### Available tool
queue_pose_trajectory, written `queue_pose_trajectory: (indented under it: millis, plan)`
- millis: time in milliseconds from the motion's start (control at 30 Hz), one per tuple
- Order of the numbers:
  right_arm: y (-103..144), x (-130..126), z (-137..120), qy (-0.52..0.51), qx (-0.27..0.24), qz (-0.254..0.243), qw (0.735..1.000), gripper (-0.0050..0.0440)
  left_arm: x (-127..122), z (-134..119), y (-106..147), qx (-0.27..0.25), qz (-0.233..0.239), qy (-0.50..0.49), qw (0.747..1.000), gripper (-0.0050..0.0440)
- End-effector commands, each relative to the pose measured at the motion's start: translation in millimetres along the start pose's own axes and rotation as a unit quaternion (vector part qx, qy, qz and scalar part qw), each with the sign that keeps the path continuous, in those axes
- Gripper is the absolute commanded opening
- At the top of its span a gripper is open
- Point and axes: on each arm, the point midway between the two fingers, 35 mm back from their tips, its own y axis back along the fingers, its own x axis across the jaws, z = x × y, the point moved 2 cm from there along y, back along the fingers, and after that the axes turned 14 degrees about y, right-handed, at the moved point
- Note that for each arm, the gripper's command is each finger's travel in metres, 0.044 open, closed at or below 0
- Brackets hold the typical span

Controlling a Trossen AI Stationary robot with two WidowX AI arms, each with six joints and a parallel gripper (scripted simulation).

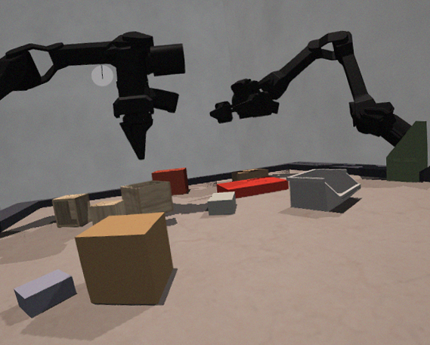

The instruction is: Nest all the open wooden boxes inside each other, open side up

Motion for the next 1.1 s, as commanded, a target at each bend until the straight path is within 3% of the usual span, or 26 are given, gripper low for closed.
queue_pose_trajectory:
  millis: [0,233,500,533,767,933,1000,1067]
  plan:
    - [4.4,-4.8,5.8,0.015,-0.001,-0.009,1.0,0.04,2.4,3.4,12.0,-0.002,0.0,0.099,0.995,-0.005]
    - [4.4,-4.8,5.8,0.015,-0.001,-0.009,1.0,0.04,2.7,2.8,17.1,-0.002,0.0,0.22,0.975,-0.005]
    - [4.4,-4.8,5.8,0.015,-0.001,-0.009,1.0,0.04,5.6,1.4,17.4,-0.003,0.0,0.226,0.974,-0.005]
    - [4.4,-4.8,5.8,0.015,-0.001,-0.009,1.0,0.04,5.6,1.4,17.4,-0.003,0.0,0.226,0.974,0.0024]
    - [-2.6,-3.0,3.5,-0.014,0.004,0.003,1.0,0.04,3.8,-2.5,16.1,-0.005,0.009,0.201,0.98,0.0192]
    - [-22.0,11.0,-1.7,-0.099,0.023,0.044,0.994,0.04,4.2,-10.3,15.0,-0.012,0.026,0.14,0.99,0.0312]
    - [-22.0,11.0,-1.7,-0.099,0.023,0.044,0.994,0.04,4.2,-10.3,15.0,-0.012,0.026,0.14,0.99,0.0312]
    - [-33.9,21.2,-3.9,-0.149,0.039,0.071,0.985,0.04,3.4,-15.5,13.2,-0.015,0.039,0.099,0.994,0.036]
